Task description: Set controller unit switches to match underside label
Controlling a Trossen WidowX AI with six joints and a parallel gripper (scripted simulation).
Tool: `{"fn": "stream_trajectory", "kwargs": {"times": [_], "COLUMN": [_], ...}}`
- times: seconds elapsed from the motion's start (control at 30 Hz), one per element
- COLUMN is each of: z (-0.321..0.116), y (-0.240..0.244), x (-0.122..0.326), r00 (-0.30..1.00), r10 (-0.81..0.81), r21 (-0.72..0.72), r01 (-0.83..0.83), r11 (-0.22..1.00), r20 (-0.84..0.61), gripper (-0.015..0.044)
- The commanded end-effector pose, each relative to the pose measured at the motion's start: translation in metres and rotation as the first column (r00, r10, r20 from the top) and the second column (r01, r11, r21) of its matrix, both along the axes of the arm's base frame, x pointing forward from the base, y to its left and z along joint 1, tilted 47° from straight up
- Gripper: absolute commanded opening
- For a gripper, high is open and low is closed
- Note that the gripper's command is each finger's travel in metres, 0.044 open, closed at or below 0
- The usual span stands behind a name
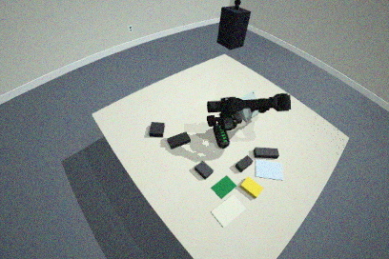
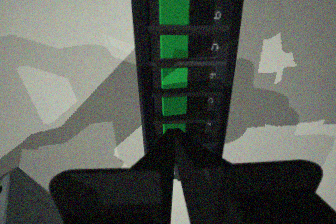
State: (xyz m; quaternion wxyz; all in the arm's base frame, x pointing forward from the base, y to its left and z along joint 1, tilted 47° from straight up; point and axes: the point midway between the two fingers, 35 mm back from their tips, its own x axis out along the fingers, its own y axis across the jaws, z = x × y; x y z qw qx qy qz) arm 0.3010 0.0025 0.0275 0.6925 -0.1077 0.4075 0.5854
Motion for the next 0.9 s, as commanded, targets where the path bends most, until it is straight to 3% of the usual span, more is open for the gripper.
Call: {"fn": "stream_trajectory", "kwargs": {"times": [0.0,0.37,0.57,0.87], "z": [-0.003,-0.005,0.026,0.039], "y": [0.004,0.006,-0.027,-0.014], "x": [-0.001,-0.001,0.0,0.008], "r00": [1.0,1.0,1.0,1.0], "r10": [-0.004,-0.004,-0.004,-0.003], "r21": [0.005,0.005,0.004,0.006], "r01": [0.004,0.004,0.004,0.004], "r11": [1.0,1.0,1.0,1.0], "r20": [-0.004,-0.004,-0.005,-0.004], "gripper": [0.0,0.0,0.0,0.0]}}
